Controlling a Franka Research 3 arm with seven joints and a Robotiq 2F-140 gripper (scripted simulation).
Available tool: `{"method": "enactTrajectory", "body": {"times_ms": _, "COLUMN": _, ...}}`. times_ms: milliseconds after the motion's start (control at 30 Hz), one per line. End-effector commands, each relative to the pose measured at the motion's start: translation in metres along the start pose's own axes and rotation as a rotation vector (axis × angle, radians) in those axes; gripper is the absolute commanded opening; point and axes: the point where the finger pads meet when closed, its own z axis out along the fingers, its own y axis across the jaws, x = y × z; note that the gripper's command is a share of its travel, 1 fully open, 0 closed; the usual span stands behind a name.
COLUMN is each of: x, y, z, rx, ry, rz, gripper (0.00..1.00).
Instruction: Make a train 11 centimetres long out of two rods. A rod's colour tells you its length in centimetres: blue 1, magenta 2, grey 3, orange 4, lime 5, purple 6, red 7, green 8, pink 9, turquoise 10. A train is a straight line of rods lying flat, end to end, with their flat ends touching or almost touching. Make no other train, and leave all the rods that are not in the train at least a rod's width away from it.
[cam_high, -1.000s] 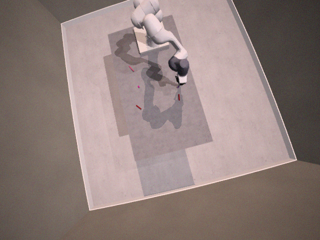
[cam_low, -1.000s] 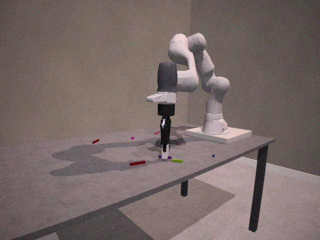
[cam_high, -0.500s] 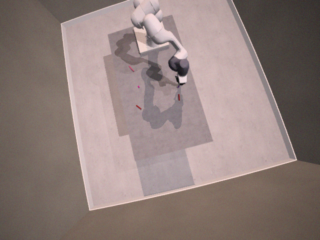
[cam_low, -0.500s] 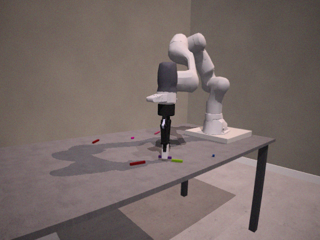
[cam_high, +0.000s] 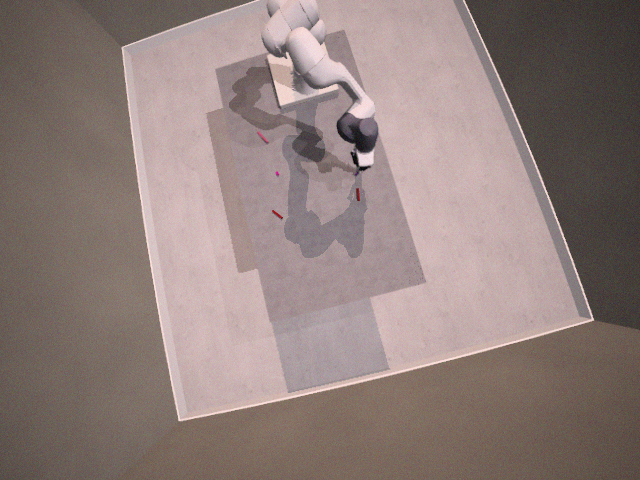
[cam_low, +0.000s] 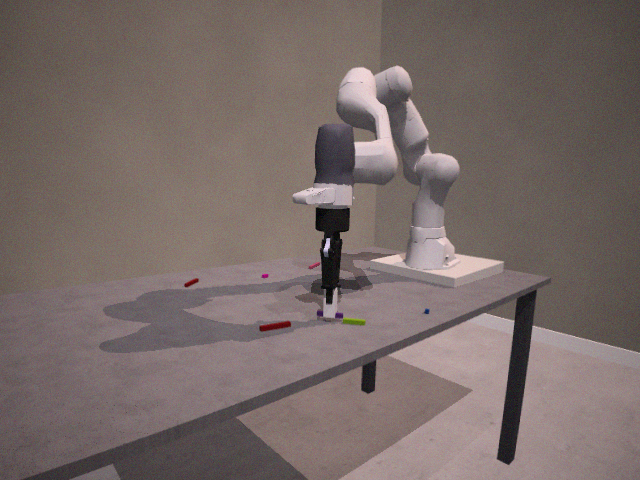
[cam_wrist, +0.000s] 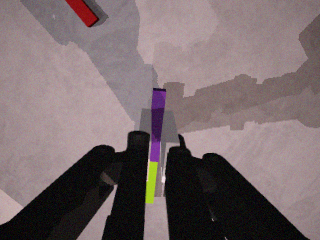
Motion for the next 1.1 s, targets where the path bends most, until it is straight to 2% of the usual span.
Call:
{"method": "enactTrajectory", "body": {"times_ms": 0, "x": 0.0003, "y": 0.0002, "z": 0.0019, "rx": 0.001, "ry": 0.001, "rz": 0.005, "gripper": 0.12}}
{"method": "enactTrajectory", "body": {"times_ms": 367, "x": 0.0003, "y": 0.0002, "z": 0.0096, "rx": 0.001, "ry": 0.001, "rz": 0.005, "gripper": 0.12}}
{"method": "enactTrajectory", "body": {"times_ms": 1067, "x": 0.0003, "y": 0.0002, "z": 0.0103, "rx": 0.001, "ry": 0.001, "rz": 0.005, "gripper": 0.12}}
